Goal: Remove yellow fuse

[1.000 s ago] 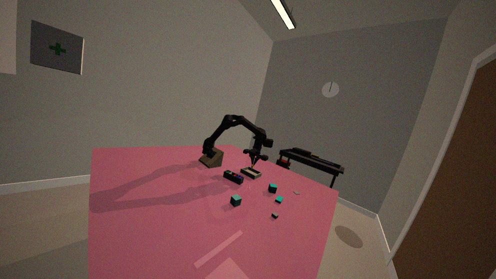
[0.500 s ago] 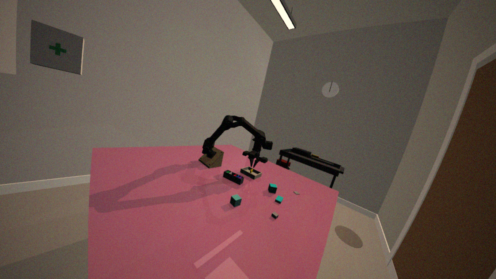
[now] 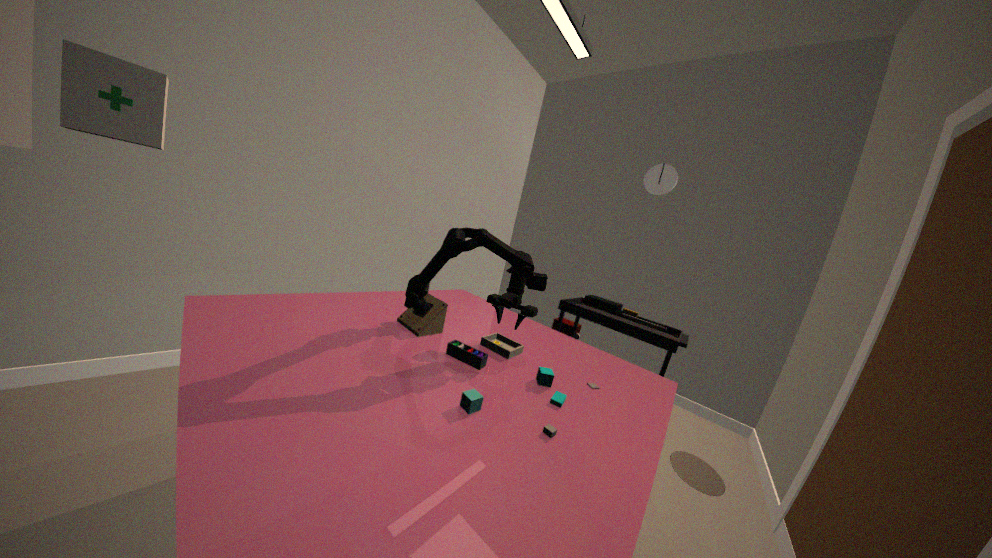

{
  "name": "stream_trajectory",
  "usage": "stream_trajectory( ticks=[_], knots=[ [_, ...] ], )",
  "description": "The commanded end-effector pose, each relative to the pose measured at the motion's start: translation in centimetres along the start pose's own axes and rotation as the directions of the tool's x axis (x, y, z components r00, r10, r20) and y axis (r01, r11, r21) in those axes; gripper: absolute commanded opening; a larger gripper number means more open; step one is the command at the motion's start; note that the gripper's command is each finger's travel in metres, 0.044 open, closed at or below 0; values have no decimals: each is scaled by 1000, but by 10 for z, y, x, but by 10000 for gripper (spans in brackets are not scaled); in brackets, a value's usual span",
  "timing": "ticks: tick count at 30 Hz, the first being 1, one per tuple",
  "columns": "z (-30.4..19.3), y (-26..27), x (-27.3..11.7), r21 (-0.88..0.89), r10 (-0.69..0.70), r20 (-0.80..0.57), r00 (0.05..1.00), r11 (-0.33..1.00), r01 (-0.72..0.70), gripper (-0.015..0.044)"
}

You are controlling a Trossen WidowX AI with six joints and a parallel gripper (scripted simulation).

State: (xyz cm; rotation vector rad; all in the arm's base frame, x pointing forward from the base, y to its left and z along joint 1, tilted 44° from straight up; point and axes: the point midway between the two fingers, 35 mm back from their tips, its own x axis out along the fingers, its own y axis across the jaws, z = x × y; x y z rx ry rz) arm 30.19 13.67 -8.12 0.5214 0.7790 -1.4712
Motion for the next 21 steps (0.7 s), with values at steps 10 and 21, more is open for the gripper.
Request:
stream_trajectory(
  ticks=[10,21],
  knots=[
    [1,0,-4,2,0,-1,1000,1000,0,330],
    [1,0,-4,2,0,-1,1000,1000,0,330]
  ],
)
